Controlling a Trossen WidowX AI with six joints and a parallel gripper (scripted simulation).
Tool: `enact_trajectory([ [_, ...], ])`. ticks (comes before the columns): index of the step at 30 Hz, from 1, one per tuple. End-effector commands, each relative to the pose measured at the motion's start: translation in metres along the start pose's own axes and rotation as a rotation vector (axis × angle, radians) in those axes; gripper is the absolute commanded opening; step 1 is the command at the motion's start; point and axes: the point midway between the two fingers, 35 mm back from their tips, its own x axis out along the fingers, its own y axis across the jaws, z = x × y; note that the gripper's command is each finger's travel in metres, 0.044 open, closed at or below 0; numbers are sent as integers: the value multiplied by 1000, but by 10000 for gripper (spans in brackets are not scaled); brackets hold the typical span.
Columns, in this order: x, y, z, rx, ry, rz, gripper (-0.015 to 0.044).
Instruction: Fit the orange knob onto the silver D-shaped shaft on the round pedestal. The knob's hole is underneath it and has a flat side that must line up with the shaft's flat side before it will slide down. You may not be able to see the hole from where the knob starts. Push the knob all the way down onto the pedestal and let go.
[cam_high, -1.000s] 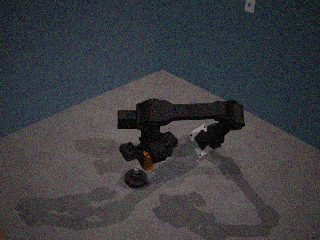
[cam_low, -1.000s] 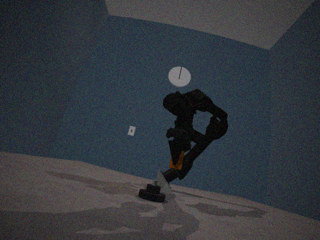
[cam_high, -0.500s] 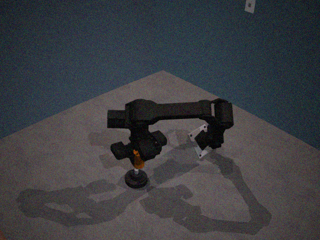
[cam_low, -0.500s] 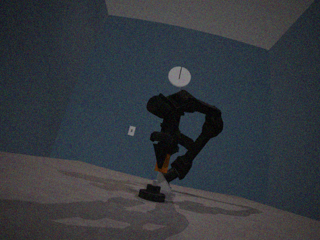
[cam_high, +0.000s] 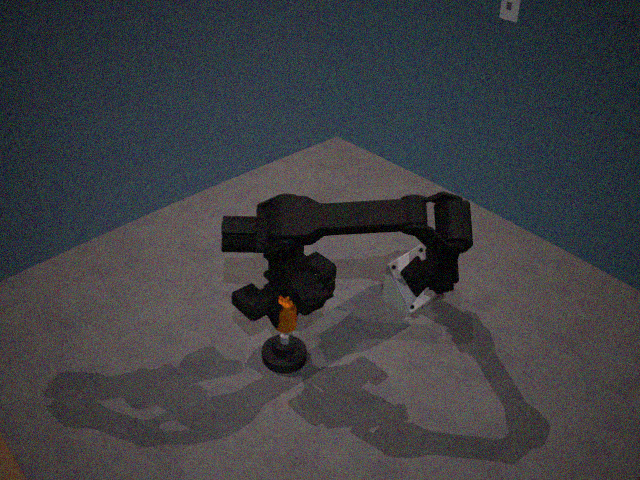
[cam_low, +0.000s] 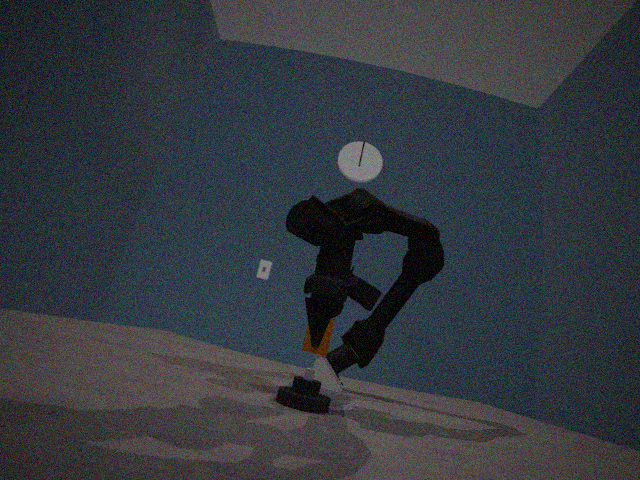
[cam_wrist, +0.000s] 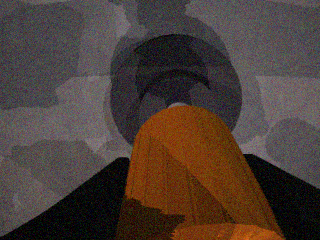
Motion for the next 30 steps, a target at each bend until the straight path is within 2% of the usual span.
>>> enact_trajectory([
  [1,0,-2,-3,-104,4,-1,0],
  [9,2,-3,-3,-165,4,-1,0],
  [19,25,-3,-3,-165,3,-1,0],
  [30,22,-3,-4,-173,4,-1,0],
])
